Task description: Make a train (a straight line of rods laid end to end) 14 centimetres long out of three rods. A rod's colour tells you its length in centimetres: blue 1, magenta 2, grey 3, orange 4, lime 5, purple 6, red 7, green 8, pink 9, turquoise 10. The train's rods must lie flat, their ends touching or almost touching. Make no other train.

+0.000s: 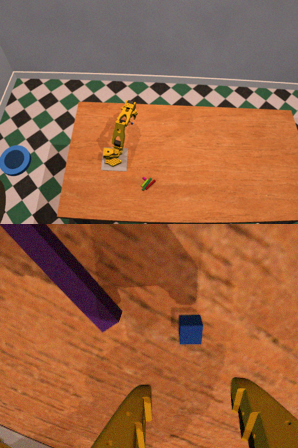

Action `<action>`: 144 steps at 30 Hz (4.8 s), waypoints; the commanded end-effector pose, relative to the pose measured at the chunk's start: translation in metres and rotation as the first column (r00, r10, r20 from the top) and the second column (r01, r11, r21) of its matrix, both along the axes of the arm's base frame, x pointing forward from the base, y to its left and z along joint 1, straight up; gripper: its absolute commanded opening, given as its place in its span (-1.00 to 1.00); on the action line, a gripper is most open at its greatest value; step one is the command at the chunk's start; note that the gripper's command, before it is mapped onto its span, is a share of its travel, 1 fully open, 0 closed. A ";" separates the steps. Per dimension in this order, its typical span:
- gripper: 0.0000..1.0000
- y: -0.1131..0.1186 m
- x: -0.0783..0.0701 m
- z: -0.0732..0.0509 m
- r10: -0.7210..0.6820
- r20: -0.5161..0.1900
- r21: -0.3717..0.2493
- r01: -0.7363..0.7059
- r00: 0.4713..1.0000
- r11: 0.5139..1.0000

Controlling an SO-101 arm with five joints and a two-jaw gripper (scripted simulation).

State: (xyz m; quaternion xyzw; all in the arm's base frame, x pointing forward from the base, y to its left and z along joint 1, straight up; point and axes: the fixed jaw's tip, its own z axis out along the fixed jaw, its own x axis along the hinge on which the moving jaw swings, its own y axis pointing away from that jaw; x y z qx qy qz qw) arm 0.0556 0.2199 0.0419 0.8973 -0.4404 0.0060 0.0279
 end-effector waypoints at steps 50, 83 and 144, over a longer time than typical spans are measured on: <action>-0.65 -0.021 0.054 0.008 -0.143 0.001 0.022 0.143 0.990 0.989; -0.64 -0.227 0.169 0.007 -0.679 -0.014 0.032 0.679 0.734 0.733; -0.63 -0.395 0.090 0.014 -0.933 0.025 0.060 0.932 0.358 0.359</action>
